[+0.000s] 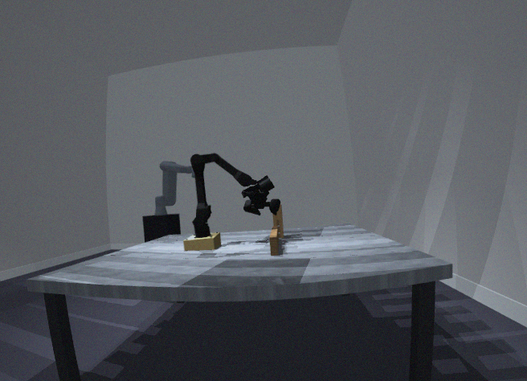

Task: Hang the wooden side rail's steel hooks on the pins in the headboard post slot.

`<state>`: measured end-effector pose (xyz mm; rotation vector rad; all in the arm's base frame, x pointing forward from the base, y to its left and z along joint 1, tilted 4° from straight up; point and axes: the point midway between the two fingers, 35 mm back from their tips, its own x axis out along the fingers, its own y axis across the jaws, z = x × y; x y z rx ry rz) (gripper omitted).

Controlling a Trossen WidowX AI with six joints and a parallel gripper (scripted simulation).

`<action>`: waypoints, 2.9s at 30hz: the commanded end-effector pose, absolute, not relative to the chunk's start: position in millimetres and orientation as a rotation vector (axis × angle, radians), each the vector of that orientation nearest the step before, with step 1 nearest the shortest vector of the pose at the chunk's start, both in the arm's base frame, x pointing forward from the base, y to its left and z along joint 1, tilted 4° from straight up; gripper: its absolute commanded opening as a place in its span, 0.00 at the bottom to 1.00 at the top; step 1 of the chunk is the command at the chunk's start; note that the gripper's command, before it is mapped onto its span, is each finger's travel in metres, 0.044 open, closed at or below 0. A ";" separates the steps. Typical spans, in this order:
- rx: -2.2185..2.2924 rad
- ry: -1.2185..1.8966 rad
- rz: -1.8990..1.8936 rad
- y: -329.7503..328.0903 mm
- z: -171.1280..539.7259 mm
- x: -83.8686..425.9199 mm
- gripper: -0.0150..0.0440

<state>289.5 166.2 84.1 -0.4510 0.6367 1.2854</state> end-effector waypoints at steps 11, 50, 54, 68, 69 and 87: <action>-0.252 0.893 1.123 163.6 83.2 300.0 1.00; 1.020 1.271 -1.104 114.4 103.2 342.2 1.00; 1.020 1.271 -1.104 114.4 103.2 342.2 1.00; 1.020 1.271 -1.104 112.5 68.2 341.6 1.00; 1.020 1.271 -1.104 112.5 67.0 341.6 1.00; 1.020 1.271 -1.104 111.2 36.1 342.3 1.00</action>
